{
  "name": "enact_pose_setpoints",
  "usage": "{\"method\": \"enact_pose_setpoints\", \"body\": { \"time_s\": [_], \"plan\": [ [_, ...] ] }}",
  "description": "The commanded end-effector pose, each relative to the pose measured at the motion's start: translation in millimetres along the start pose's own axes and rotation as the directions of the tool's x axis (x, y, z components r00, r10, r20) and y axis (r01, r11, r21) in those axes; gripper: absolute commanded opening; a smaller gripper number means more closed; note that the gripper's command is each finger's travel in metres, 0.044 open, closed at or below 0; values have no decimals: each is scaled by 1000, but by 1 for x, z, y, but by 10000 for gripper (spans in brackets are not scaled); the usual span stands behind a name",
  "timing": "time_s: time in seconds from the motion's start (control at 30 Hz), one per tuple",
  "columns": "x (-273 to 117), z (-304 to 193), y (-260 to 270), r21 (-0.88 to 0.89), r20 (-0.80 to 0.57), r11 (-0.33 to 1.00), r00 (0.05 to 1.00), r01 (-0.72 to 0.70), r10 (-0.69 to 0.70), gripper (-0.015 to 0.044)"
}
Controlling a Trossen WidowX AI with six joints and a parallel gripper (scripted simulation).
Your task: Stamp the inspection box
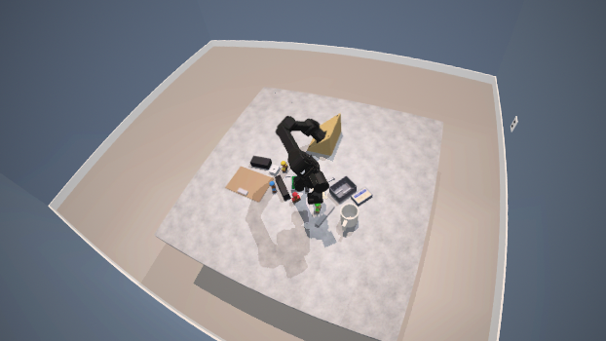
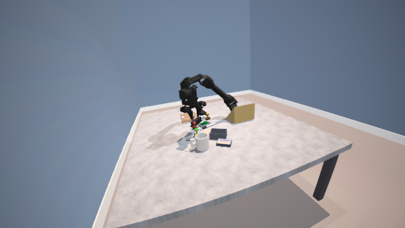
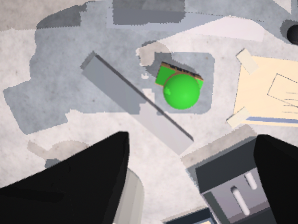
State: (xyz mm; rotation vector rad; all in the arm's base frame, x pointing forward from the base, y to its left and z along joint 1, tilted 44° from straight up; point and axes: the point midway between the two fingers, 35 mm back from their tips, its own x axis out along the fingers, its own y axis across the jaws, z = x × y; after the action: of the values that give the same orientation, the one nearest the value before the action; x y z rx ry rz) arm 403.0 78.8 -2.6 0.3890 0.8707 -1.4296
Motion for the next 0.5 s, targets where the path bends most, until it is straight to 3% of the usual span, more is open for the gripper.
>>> {"method": "enact_pose_setpoints", "body": {
  "time_s": [0.0, 0.47],
  "plan": [
    [-3, 0, 0, 6, -6, 1000, 1000, -2, 2, 262],
    [-2, 1, 0, 4, -2, 1000, 1000, -1, 1, 262]
  ]
}}
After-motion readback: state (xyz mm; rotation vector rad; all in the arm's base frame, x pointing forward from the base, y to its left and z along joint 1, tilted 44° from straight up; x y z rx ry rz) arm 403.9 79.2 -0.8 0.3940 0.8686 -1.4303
